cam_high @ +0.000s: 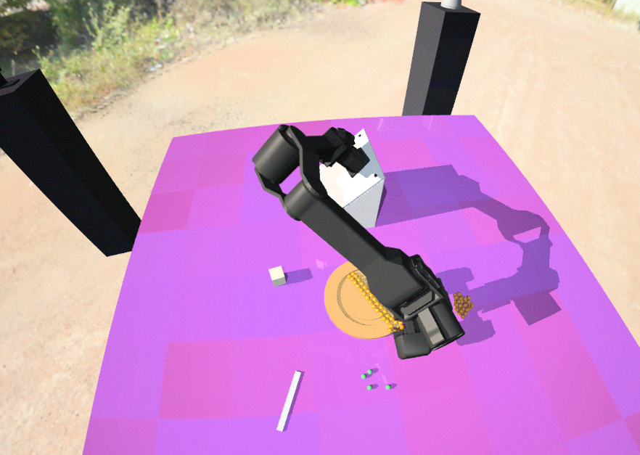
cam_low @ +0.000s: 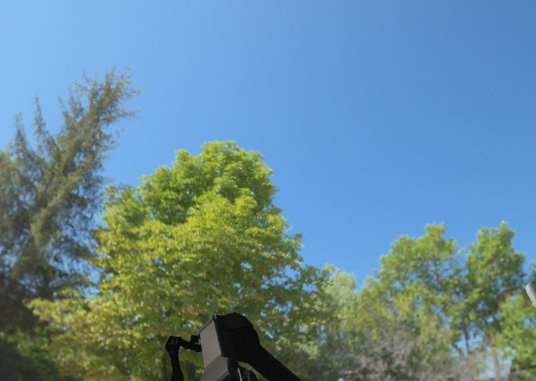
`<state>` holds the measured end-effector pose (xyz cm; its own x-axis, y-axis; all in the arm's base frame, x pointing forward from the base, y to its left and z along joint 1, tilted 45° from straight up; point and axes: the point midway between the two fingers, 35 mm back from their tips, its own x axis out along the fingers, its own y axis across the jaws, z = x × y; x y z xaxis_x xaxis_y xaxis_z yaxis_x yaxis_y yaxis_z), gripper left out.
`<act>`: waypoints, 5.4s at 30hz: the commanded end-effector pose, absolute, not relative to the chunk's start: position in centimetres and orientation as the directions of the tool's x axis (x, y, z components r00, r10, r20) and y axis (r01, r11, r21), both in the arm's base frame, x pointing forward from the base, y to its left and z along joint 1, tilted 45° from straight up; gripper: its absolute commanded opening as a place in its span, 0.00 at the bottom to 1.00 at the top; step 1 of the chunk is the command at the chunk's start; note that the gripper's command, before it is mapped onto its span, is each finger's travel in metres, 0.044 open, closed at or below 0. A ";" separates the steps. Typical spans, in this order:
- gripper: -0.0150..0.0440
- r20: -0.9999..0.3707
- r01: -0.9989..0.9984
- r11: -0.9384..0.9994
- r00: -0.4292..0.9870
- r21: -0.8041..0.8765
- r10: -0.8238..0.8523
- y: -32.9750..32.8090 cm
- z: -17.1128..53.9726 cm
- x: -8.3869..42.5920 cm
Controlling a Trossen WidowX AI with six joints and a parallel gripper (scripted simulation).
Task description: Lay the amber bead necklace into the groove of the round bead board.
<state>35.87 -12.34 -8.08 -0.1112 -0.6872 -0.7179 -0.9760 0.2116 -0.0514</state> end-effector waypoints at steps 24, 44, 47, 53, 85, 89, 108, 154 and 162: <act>0.25 -0.718 -0.976 0.212 -0.110 -0.053 -0.687 -12.3 -8.0 35.9; 0.25 -0.715 -0.976 0.210 -0.114 -0.047 -0.690 -10.4 -6.0 35.7; 0.25 -0.715 -0.976 0.210 -0.114 -0.047 -0.690 -10.3 -5.9 34.8; 0.25 -0.715 -0.977 0.210 -0.115 -0.046 -0.690 -10.3 -5.6 33.0; 0.25 -0.714 -0.977 0.210 -0.116 -0.044 -0.690 -12.0 -7.2 30.0; 0.25 -0.714 -0.977 0.210 -0.116 -0.044 -0.690 -12.0 -7.2 30.0; 0.92 -0.718 -0.977 0.206 -0.109 -0.048 -0.688 -11.4 -6.7 30.2; 0.68 -0.714 -0.287 0.712 -0.119 -0.641 -0.691 -12.5 -2.3 24.0; 0.68 -0.717 -0.282 0.713 -0.108 -0.642 -0.688 -12.6 -2.4 24.3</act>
